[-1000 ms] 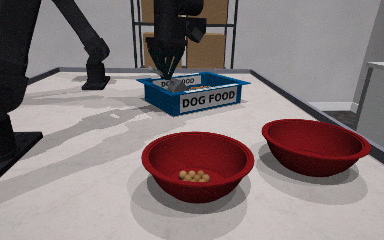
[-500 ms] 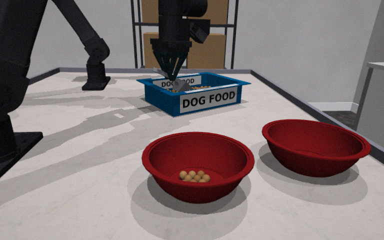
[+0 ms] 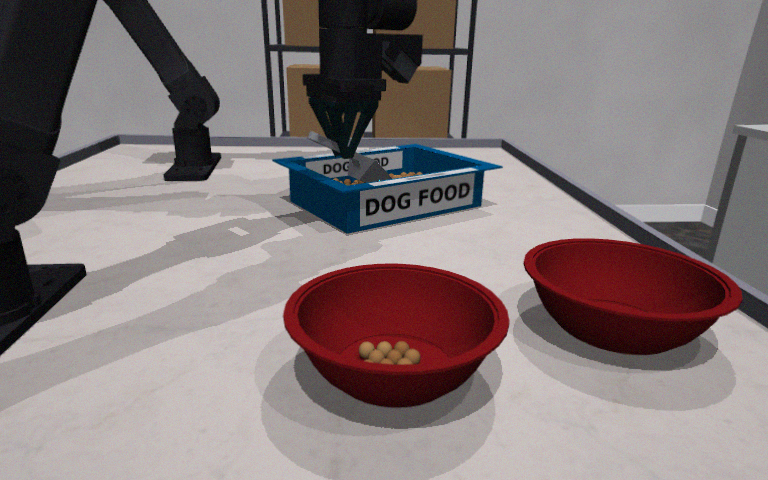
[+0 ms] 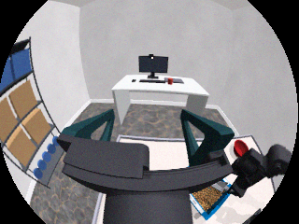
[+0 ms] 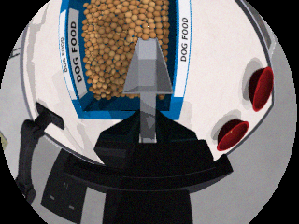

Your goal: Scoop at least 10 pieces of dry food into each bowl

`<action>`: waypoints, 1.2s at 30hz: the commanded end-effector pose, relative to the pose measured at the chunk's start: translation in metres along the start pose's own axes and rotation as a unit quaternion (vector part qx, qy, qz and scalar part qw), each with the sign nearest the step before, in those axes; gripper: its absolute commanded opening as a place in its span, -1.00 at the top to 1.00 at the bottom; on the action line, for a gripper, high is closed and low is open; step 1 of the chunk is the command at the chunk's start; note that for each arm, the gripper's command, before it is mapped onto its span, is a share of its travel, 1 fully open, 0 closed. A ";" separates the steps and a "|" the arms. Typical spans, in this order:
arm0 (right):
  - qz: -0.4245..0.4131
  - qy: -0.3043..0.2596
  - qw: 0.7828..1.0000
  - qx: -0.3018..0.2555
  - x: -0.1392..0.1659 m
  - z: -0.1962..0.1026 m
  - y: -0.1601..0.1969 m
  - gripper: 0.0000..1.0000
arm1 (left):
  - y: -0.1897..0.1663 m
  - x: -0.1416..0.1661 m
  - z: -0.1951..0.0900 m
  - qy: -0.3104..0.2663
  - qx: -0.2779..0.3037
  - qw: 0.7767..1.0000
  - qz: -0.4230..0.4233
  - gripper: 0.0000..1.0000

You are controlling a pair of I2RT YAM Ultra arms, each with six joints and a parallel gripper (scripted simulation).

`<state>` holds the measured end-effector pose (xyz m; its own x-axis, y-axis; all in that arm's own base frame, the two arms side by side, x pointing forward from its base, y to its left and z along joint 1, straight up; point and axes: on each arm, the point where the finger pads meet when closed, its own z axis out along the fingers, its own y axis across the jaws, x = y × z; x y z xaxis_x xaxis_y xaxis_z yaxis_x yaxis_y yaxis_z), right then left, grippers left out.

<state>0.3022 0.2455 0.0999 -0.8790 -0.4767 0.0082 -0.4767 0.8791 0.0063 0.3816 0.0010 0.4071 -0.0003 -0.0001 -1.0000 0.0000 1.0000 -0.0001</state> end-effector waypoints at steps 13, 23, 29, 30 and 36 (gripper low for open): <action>-0.001 -0.025 1.000 -0.003 0.003 -0.041 0.003 1.00 | 0.000 -0.009 -0.003 -0.009 0.000 1.000 0.000 -1.00; -0.004 -0.019 1.000 -0.002 0.016 -0.031 0.005 1.00 | 0.000 -0.009 -0.003 -0.009 0.000 1.000 0.000 -1.00; -0.003 -0.015 1.000 -0.002 0.027 -0.025 0.004 1.00 | 0.000 -0.009 -0.003 -0.009 0.000 1.000 0.000 -1.00; 0.000 -0.016 1.000 -0.003 0.027 -0.026 0.002 1.00 | 0.000 -0.009 -0.003 -0.009 0.000 1.000 0.000 -1.00; 0.003 -0.028 1.000 -0.004 0.021 -0.033 0.000 1.00 | 0.000 -0.009 -0.003 -0.009 0.000 1.000 0.000 -1.00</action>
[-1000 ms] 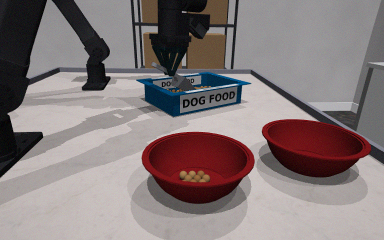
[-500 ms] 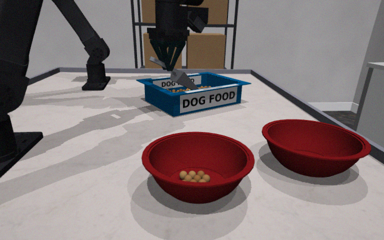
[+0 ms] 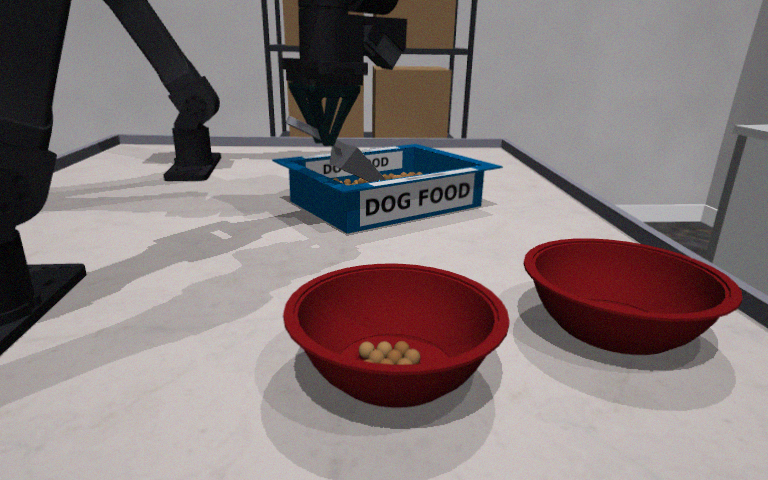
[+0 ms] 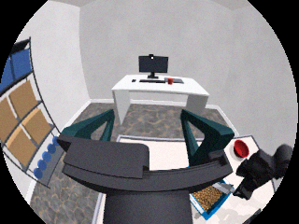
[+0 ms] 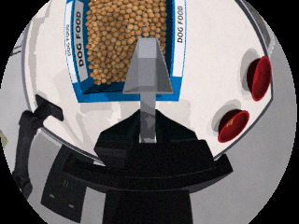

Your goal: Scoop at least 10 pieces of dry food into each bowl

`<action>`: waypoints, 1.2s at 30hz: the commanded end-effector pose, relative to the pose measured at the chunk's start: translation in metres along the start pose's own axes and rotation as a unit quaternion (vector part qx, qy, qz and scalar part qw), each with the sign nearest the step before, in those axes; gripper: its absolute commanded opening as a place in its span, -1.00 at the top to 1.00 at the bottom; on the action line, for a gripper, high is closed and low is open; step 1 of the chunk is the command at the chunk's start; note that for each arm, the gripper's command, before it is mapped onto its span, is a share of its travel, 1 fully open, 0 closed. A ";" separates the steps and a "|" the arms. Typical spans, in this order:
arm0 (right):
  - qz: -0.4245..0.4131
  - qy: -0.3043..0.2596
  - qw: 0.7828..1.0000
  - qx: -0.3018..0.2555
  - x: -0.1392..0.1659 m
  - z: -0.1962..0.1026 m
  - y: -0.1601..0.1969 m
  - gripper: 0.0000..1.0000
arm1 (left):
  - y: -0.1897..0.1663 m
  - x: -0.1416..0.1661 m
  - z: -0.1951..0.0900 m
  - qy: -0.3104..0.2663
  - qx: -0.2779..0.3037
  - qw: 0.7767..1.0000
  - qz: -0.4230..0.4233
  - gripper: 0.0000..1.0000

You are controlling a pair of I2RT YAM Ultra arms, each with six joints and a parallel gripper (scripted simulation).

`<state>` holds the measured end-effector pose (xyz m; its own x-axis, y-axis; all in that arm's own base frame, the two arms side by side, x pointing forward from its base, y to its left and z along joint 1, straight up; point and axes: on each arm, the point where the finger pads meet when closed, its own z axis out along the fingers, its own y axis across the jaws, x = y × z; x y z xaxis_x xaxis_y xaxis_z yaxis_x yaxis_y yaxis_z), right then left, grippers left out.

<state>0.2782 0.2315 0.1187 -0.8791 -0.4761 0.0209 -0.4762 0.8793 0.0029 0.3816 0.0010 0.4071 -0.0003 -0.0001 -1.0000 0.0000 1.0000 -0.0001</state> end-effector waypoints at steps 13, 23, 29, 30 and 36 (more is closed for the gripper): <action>0.004 -0.037 0.999 -0.005 -0.016 -0.014 0.000 1.00 | 0.000 -0.009 -0.003 -0.009 0.000 1.000 0.000 -1.00; 0.003 -0.006 1.000 0.000 -0.004 0.011 -0.005 1.00 | 0.000 -0.009 -0.003 -0.009 0.000 1.000 0.000 -1.00; 0.001 -0.004 1.000 -0.001 -0.008 0.017 -0.002 1.00 | 0.000 -0.009 -0.003 -0.009 0.000 1.000 0.000 -1.00; 0.000 -0.015 1.000 -0.003 -0.010 0.008 -0.001 1.00 | 0.000 -0.009 -0.003 -0.009 0.000 1.000 0.000 -1.00; 0.002 -0.022 1.000 -0.005 -0.016 0.007 -0.001 1.00 | 0.000 -0.009 -0.003 -0.009 0.000 1.000 0.000 -1.00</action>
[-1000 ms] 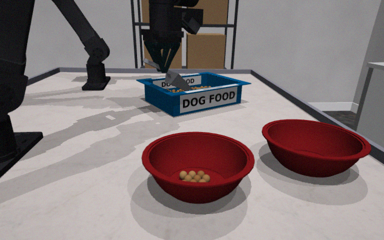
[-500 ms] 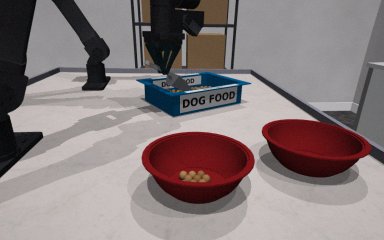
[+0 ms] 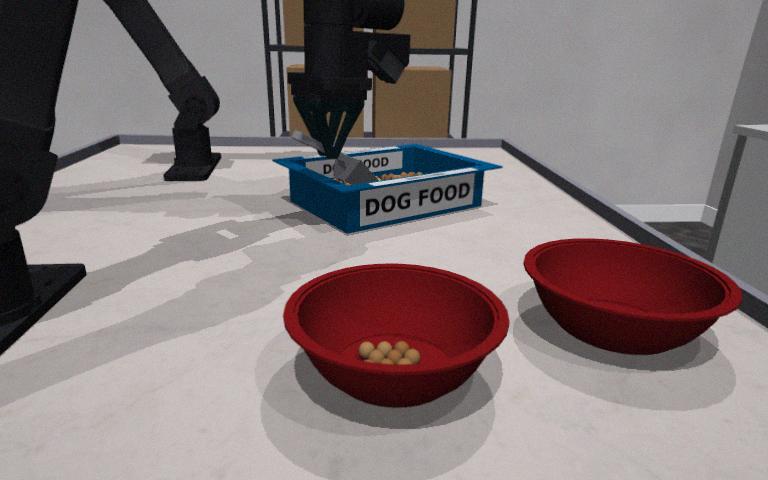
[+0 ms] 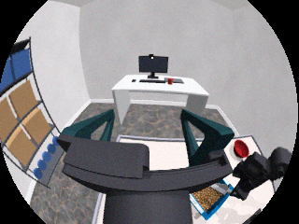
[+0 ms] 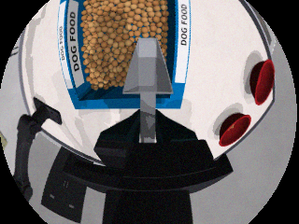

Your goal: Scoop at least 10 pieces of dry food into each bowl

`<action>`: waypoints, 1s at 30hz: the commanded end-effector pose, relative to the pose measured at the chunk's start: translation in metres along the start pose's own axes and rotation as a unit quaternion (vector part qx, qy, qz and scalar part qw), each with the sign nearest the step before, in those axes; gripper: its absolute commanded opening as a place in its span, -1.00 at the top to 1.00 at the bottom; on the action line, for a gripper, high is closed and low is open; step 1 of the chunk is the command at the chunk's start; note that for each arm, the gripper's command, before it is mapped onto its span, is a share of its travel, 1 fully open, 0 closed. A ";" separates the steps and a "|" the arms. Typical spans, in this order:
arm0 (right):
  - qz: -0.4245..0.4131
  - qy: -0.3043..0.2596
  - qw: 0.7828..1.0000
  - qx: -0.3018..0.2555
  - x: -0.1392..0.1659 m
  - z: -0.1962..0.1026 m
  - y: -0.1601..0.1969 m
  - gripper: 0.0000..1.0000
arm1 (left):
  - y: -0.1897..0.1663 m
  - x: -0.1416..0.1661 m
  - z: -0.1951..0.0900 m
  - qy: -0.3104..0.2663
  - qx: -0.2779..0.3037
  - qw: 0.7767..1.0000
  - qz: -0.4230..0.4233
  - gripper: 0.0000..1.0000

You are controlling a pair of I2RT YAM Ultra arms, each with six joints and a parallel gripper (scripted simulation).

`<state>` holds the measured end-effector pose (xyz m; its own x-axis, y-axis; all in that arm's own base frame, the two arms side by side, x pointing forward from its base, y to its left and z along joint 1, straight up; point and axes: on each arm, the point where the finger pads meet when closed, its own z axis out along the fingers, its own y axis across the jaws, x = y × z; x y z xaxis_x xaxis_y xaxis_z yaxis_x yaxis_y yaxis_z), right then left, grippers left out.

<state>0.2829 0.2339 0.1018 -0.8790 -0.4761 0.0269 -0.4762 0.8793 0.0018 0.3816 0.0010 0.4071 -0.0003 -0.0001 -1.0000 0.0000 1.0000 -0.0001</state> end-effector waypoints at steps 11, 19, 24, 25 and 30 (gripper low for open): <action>0.004 -0.016 1.000 -0.003 -0.014 -0.009 -0.003 1.00 | 0.000 -0.009 -0.003 -0.009 0.000 1.000 0.000 -1.00; 0.000 -0.006 1.000 -0.004 -0.020 -0.001 0.000 1.00 | 0.000 -0.009 -0.003 -0.009 0.000 1.000 0.000 -1.00; -0.002 -0.003 1.000 -0.003 -0.023 0.003 0.001 1.00 | 0.000 -0.009 -0.003 -0.009 0.000 1.000 0.000 -1.00; 0.000 -0.001 1.000 -0.004 -0.024 0.003 -0.001 1.00 | 0.000 -0.009 -0.003 -0.009 0.000 1.000 0.000 -1.00; 0.000 0.001 1.000 -0.001 -0.023 0.009 -0.001 1.00 | 0.000 -0.009 -0.003 -0.009 0.000 1.000 0.000 -1.00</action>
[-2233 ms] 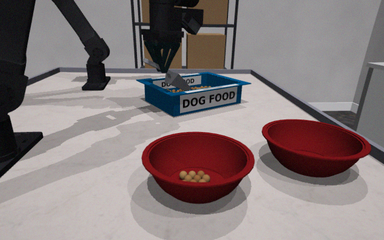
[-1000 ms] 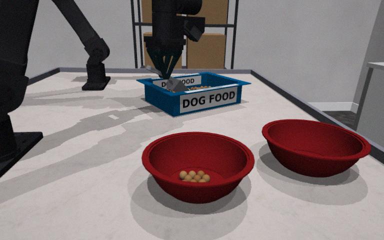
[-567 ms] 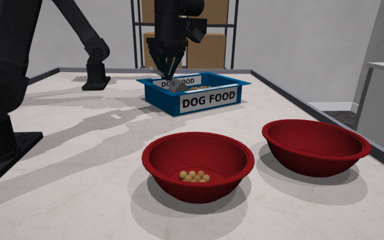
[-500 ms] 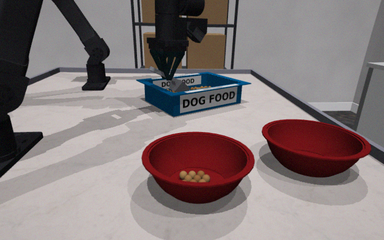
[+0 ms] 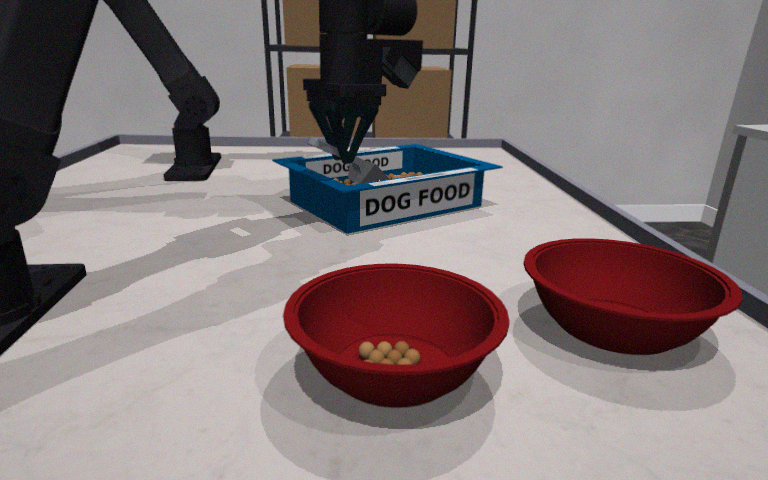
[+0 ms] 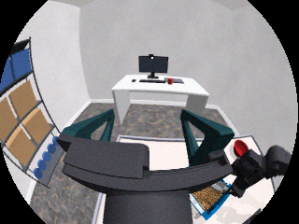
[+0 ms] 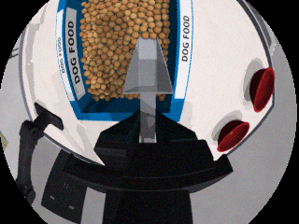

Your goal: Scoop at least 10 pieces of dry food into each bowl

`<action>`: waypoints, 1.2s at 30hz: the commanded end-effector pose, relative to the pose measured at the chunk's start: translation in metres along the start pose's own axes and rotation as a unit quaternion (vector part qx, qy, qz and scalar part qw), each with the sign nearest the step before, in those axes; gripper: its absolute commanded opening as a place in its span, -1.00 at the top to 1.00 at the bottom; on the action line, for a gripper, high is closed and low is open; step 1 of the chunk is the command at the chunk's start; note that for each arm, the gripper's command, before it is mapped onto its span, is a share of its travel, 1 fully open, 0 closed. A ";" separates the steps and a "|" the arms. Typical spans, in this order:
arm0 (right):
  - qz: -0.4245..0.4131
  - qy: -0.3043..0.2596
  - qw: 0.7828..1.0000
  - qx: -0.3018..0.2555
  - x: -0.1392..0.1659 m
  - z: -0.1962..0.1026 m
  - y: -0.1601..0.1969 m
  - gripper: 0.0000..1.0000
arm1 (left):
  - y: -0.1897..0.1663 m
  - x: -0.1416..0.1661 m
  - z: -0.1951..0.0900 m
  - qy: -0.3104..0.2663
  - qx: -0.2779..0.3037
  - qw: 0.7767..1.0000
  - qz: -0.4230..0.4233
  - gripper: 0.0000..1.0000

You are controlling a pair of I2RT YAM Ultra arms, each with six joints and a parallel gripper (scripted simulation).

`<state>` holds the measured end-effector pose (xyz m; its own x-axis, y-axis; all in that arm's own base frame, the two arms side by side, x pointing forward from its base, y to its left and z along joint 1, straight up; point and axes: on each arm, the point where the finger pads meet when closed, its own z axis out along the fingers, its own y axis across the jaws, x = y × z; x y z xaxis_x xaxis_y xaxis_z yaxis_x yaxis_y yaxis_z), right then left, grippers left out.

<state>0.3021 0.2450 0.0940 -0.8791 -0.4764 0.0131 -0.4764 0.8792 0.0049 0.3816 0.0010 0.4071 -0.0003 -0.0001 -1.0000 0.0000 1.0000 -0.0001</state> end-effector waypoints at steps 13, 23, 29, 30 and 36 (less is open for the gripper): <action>0.001 -0.013 1.000 -0.002 0.007 -0.041 0.001 1.00 | 0.000 -0.009 -0.003 -0.009 0.000 1.000 0.000 -1.00; 0.001 -0.019 1.000 -0.002 0.007 -0.048 0.002 1.00 | 0.000 -0.009 -0.003 -0.009 0.000 1.000 0.000 -1.00; 0.002 -0.029 1.000 -0.007 0.004 -0.054 0.001 1.00 | 0.000 -0.009 -0.003 -0.009 0.000 1.000 0.000 -1.00; 0.002 -0.029 1.000 -0.007 0.004 -0.054 0.001 1.00 | 0.000 -0.009 -0.003 -0.009 0.000 1.000 0.000 -1.00; 0.002 -0.033 0.999 -0.008 -0.001 -0.050 0.002 1.00 | 0.000 -0.009 -0.003 -0.009 0.000 1.000 0.000 -1.00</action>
<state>0.2941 0.2406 0.1278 -0.8792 -0.4764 0.0094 -0.4763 0.8792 0.0065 0.3816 0.0010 0.4071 -0.0003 -0.0001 -1.0000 0.0000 1.0000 -0.0001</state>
